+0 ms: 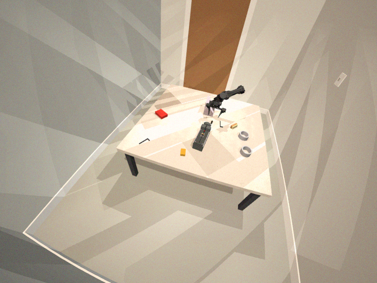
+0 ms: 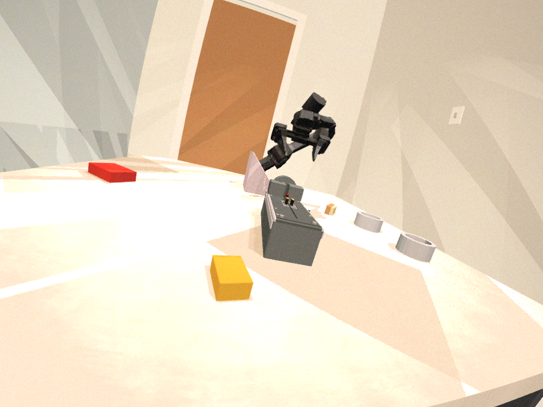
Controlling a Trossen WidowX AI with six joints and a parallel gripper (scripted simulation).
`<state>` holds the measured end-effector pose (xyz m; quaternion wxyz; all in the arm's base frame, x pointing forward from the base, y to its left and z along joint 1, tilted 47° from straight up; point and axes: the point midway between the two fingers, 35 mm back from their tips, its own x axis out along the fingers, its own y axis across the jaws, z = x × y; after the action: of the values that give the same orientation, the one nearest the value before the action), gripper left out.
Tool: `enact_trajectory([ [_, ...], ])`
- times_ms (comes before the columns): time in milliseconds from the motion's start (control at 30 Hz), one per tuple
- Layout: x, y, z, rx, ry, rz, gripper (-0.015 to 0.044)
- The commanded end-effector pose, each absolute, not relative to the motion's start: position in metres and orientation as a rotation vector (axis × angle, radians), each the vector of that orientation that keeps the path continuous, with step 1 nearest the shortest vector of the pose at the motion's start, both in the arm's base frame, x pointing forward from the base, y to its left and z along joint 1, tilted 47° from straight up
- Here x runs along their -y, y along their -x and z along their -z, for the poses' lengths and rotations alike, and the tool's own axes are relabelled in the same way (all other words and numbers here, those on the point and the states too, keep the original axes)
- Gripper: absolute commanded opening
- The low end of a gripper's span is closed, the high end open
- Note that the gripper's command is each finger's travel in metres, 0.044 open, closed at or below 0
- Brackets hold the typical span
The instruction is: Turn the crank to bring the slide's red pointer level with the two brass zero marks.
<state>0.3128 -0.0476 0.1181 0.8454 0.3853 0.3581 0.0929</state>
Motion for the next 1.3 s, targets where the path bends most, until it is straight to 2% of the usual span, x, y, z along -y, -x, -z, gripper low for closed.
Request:
enact_trajectory([
  [0,0.038,-0.311,-0.108,-0.763,-0.816,-0.189,0.0440],
  [333,0.007,-0.309,-0.081,-0.758,-0.822,-0.188,0.0440],
  [1267,-0.022,-0.313,-0.052,-0.760,-0.821,-0.187,0.0440],
])
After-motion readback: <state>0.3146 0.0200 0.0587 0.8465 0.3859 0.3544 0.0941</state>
